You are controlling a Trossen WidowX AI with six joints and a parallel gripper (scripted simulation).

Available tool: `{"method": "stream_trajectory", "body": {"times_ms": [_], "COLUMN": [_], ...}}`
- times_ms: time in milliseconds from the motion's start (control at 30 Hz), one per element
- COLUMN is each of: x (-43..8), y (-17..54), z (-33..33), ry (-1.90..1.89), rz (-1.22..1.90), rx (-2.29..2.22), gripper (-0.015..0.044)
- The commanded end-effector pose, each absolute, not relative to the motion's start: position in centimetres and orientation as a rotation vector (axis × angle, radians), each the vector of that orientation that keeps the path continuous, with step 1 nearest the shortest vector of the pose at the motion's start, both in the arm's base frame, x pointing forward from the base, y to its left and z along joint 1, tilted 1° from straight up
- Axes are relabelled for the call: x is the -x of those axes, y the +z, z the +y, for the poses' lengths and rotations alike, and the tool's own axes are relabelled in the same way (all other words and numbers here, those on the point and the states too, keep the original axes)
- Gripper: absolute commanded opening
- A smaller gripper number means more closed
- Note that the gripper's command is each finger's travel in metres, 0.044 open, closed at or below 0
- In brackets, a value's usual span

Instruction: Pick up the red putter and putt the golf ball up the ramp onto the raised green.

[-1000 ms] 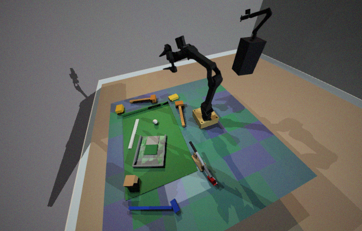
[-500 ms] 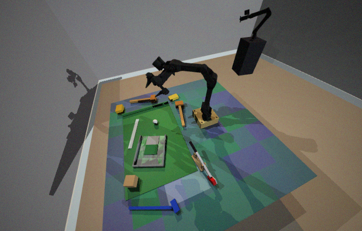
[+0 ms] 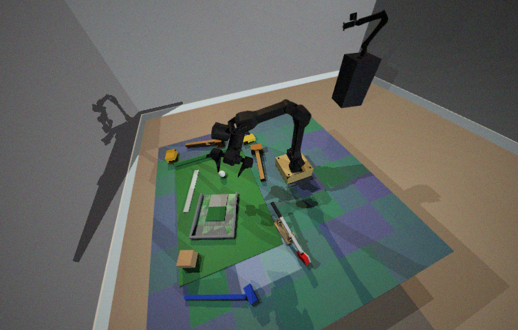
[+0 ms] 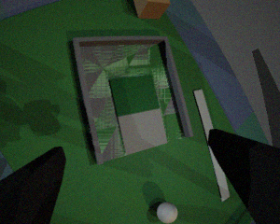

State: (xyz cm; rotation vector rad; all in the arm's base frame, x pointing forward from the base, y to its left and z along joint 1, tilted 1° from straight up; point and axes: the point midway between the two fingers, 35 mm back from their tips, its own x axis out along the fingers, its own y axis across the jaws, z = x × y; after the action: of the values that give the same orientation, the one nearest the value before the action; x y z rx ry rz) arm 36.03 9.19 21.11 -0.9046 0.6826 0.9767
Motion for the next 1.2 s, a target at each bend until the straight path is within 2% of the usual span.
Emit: {"method": "stream_trajectory", "body": {"times_ms": [0, 267, 500, 1167], "x": [-33.2, -25.3, -18.3, -18.3], "y": [18.7, 13.9, 11.0, 8.6], "z": [13.4, 20.9, 24.3, 24.5], "ry": [1.106, 1.333, 1.46, 1.462], "rz": [0.743, 0.904, 0.99, 0.992], "rx": [0.953, 1.166, 1.433, 1.441], "gripper": [0.044, 0.044, 0.044, 0.044]}}
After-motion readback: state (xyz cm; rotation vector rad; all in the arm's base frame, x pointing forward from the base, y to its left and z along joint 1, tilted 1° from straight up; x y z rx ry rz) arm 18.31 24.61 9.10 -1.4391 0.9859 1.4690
